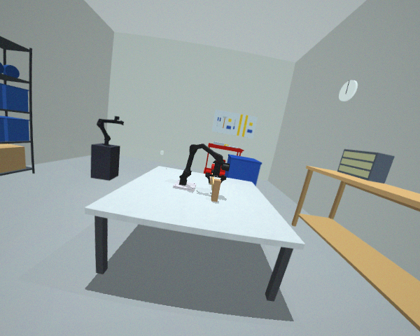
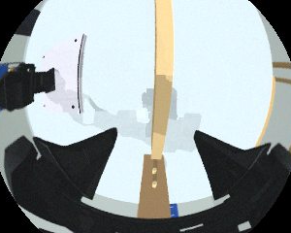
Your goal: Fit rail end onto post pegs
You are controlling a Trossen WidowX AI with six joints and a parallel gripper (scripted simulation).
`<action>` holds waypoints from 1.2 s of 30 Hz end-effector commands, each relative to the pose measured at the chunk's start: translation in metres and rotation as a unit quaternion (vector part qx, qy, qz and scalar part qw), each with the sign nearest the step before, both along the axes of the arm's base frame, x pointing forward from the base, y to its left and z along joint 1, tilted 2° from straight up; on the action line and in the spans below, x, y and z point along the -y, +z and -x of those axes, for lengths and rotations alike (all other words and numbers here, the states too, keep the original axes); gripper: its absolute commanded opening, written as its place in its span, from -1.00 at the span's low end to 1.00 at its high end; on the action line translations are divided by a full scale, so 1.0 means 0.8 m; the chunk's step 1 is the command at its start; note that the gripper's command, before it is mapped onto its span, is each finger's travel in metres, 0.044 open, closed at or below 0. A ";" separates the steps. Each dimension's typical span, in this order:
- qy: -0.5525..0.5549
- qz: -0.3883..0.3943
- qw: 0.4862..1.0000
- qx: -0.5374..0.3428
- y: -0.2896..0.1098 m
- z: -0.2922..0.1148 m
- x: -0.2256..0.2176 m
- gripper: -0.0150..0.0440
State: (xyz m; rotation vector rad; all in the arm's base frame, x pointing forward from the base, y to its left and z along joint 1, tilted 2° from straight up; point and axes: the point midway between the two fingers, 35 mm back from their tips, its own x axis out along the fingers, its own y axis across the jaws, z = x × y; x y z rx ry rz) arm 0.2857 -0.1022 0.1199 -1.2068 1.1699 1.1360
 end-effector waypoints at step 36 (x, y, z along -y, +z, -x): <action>0.001 0.012 1.000 0.000 -0.068 -0.014 0.002 1.00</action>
